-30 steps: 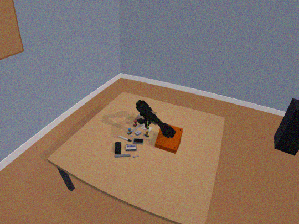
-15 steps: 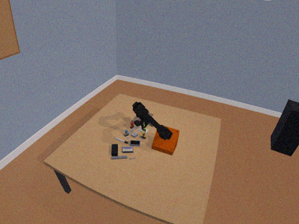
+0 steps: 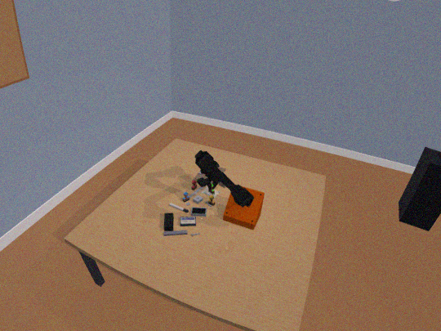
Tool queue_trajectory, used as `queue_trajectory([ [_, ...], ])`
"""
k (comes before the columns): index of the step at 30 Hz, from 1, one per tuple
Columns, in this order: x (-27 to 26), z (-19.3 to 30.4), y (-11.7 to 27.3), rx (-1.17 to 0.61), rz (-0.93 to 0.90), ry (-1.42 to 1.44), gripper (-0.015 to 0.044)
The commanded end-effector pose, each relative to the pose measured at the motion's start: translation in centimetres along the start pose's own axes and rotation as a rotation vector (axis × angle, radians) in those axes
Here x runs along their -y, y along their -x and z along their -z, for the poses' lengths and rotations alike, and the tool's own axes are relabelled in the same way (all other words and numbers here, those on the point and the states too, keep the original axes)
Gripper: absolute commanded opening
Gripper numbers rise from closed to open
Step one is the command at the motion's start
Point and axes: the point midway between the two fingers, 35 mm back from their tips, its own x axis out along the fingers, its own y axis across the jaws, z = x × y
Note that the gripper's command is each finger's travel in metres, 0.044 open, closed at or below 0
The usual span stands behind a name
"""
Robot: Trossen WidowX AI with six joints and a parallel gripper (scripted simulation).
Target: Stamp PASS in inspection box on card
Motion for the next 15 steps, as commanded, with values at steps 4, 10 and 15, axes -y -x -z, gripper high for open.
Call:
queue_trajectory([
  [4,-0.10,0.03,-0.32,-0.004,-0.004,0.002,0.0000],
  [10,-0.10,0.03,-0.28,-0.004,-0.004,0.002,0.0000],
  [15,-0.10,0.02,-0.04,-0.004,-0.004,0.002,0.0000],
])
